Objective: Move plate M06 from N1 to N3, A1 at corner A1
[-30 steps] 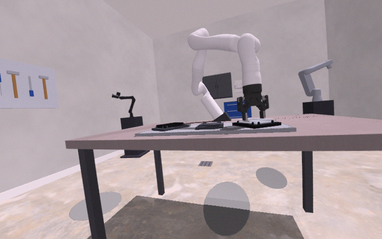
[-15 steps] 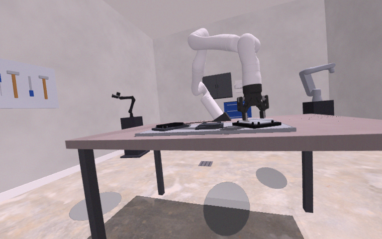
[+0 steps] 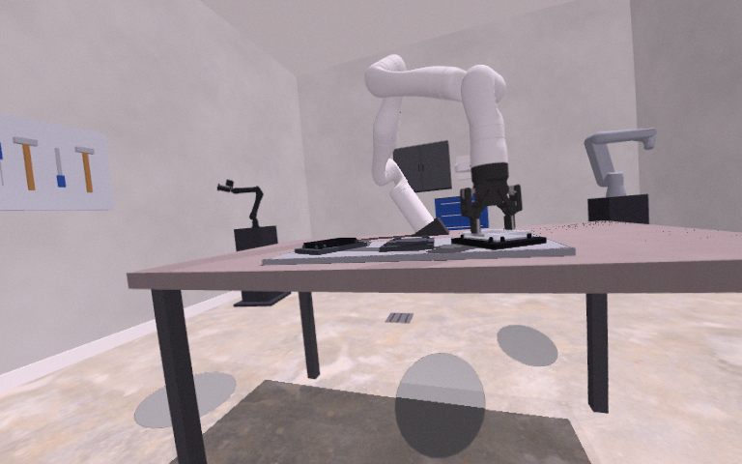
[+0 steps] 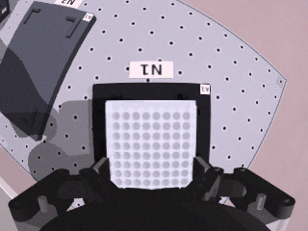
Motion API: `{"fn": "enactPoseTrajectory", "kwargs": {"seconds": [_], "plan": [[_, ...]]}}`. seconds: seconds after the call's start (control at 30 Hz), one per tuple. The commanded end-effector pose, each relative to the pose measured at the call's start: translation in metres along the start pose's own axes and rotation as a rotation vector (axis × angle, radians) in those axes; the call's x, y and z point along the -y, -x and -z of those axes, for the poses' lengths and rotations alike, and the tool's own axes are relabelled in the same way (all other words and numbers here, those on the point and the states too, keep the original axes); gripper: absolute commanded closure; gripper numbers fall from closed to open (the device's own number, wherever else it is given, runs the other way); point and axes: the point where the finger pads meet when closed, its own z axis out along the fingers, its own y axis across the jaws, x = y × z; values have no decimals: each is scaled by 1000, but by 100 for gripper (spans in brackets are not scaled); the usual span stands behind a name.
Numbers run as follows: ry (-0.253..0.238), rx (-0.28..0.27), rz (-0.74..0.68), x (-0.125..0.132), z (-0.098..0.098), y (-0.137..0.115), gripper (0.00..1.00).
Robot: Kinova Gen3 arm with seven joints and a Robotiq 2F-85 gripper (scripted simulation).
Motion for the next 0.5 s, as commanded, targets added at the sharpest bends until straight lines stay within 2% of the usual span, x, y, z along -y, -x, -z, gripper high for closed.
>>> {"fn": "enactPoseTrajectory", "kwargs": {"seconds": [0.0, 0.47], "plan": [[-1, -9, -6, 1, 1, -3, 100], [0, -5, -2, 0, 7, -1, 100]]}}
